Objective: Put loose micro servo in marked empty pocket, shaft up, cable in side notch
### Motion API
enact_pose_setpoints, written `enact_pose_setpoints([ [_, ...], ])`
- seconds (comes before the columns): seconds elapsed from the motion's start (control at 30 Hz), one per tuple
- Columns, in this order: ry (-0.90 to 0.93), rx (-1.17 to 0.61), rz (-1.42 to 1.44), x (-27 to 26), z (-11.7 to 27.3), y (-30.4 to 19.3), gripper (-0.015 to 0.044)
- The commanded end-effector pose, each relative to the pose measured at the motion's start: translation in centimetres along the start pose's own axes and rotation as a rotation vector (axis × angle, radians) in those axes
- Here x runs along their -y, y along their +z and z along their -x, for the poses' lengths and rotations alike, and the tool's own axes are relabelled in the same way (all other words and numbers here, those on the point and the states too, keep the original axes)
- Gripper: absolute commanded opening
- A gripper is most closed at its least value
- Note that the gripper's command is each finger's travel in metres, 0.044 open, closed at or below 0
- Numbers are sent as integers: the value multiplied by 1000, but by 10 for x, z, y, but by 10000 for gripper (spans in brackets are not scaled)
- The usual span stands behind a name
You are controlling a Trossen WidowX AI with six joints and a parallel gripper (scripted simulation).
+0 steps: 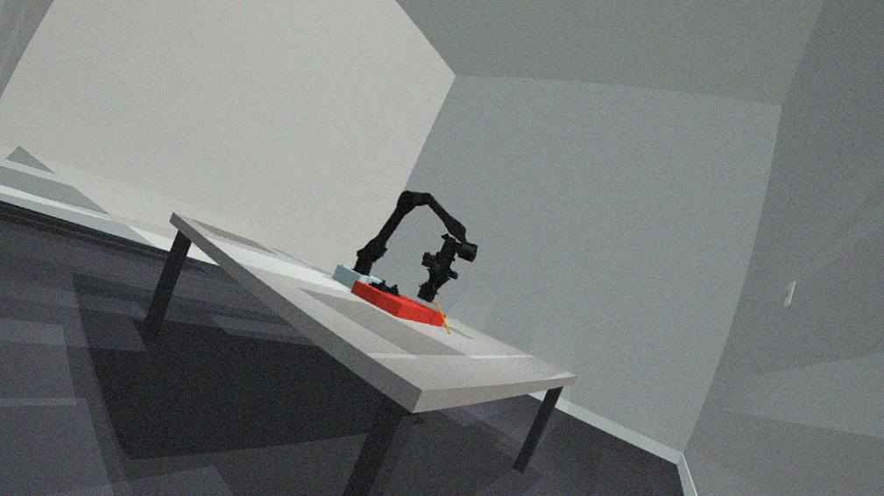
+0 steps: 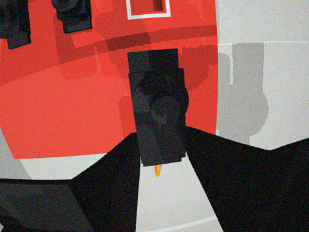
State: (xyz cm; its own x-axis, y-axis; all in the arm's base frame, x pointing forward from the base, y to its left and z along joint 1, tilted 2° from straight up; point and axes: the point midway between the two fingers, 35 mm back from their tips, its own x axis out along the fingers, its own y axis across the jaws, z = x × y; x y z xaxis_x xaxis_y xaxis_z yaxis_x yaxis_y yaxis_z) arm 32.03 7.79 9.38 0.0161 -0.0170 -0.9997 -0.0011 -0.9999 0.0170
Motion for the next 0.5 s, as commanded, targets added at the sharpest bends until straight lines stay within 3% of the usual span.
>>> enact_pose_setpoints([
  [0.0, 2, -5, -2, 1, 2, 8, 0],
  [0.47, 1, -3, -36, 7, 1, 38, 0],
])
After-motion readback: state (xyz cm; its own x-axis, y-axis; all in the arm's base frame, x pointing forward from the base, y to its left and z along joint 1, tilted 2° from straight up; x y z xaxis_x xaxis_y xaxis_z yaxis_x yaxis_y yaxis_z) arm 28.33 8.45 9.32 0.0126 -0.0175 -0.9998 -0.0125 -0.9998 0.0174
